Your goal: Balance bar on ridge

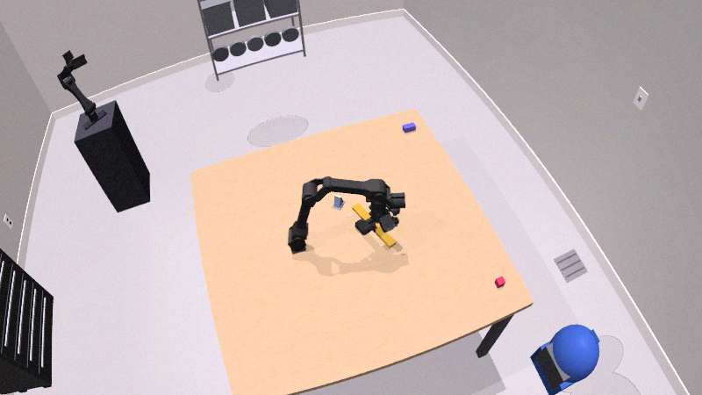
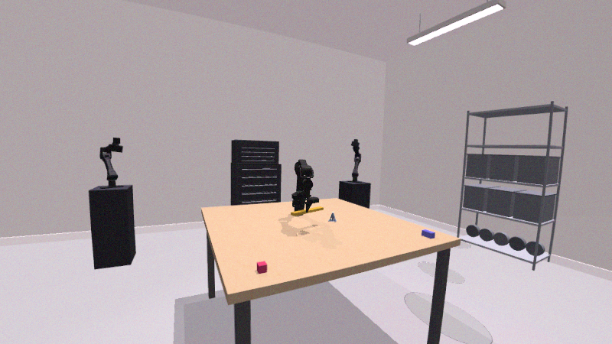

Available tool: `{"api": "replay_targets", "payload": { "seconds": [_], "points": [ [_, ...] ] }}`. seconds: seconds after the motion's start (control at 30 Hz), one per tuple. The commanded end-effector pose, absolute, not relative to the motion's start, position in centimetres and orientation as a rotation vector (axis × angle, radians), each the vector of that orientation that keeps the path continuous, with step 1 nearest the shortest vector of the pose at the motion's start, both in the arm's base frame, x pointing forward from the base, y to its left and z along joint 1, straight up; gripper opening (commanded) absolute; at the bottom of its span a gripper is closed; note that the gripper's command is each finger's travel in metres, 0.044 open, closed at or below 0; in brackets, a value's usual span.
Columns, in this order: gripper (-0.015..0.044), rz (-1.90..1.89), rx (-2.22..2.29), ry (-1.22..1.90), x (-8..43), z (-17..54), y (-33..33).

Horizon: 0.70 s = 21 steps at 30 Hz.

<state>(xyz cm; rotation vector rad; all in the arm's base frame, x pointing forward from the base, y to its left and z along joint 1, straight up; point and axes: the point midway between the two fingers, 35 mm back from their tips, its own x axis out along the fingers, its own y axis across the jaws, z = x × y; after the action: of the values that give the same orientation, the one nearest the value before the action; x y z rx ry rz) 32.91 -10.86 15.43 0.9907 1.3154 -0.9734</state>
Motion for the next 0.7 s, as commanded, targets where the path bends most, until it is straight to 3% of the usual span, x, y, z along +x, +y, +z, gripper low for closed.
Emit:
{"api": "replay_targets", "payload": {
  "seconds": [0.0, 0.67],
  "points": [
    [0.0, -0.975, 0.994, 1.298, 32.8, 16.3, -10.8],
    [0.0, -1.184, 1.222, 1.181, 32.6, 16.4, -3.1]
  ]
}}
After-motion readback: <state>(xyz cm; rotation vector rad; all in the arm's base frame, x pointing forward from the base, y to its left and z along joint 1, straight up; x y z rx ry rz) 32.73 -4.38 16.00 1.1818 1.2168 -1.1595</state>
